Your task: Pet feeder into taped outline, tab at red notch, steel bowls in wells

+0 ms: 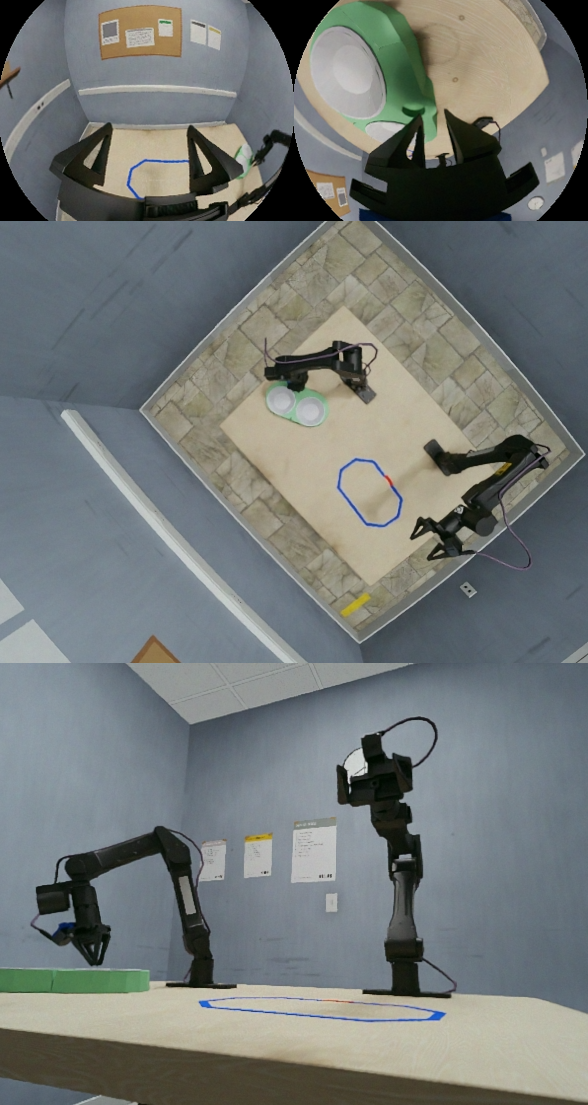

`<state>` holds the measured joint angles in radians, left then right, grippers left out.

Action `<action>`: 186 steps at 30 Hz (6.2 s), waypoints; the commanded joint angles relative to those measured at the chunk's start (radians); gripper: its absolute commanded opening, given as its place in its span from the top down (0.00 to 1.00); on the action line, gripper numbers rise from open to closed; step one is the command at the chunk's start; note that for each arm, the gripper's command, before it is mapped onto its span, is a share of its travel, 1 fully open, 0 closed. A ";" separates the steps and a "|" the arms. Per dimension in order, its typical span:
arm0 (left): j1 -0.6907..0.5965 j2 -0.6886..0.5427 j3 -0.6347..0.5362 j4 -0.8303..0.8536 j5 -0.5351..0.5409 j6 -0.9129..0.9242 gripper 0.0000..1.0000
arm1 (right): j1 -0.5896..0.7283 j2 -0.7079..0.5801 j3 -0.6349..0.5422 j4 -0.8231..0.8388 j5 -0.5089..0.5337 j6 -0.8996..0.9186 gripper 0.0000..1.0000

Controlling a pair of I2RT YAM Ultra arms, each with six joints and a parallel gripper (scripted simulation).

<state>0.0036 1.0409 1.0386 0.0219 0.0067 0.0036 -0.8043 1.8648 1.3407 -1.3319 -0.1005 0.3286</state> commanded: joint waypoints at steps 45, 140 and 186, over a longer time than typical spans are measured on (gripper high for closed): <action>-0.005 -0.003 0.042 0.025 0.007 0.001 0.00 | 0.010 -0.006 -0.043 0.086 0.006 0.012 0.82; -0.005 -0.003 0.042 0.025 0.007 0.001 0.00 | 0.483 -0.313 -0.427 0.232 -0.146 0.608 0.84; -0.005 -0.003 0.042 0.025 0.007 0.001 0.00 | 1.083 -0.344 -0.429 0.436 -0.189 1.367 0.84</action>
<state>0.0036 1.0409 1.0386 0.0219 0.0067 0.0036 0.2390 1.4994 0.8684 -0.9344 -0.2840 1.6062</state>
